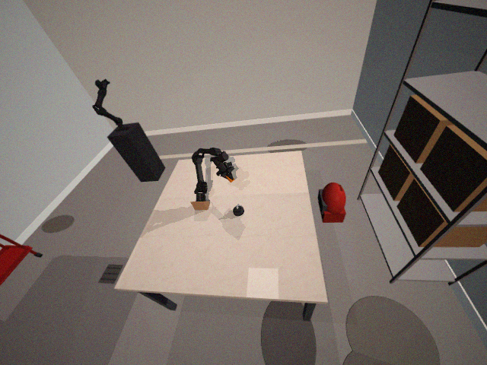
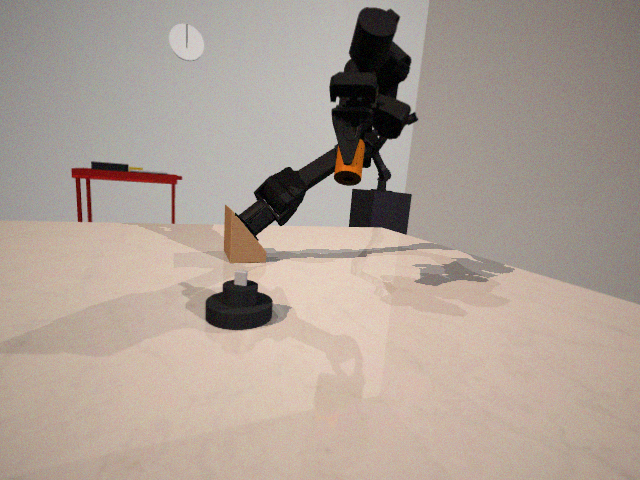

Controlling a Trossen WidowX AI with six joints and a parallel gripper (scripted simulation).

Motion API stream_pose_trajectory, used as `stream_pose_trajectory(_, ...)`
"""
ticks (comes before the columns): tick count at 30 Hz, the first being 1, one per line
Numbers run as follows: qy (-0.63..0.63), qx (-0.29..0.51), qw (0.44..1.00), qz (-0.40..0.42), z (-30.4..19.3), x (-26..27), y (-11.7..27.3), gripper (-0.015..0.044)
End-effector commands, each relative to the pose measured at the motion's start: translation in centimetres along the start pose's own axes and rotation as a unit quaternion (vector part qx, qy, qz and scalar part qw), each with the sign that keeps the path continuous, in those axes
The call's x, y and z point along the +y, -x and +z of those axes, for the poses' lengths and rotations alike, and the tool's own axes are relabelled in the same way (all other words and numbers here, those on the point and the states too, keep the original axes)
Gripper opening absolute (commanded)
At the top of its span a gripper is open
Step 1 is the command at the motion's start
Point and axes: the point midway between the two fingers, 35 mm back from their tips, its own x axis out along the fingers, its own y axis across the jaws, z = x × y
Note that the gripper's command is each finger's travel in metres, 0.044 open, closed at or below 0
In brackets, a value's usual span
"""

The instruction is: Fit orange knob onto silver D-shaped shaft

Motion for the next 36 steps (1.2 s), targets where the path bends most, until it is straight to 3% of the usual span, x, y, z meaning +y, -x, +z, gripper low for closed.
stream_pose_trajectory(1,0.006,-0.003,0.999,0.041,0.2,0.1,-0.7,0.0)
stream_pose_trajectory(21,0.008,-0.002,0.974,0.228,0.2,1.1,-4.4,0.0)
stream_pose_trajectory(36,0.022,-0.001,0.97,0.243,0.4,3.0,-9.9,0.0)
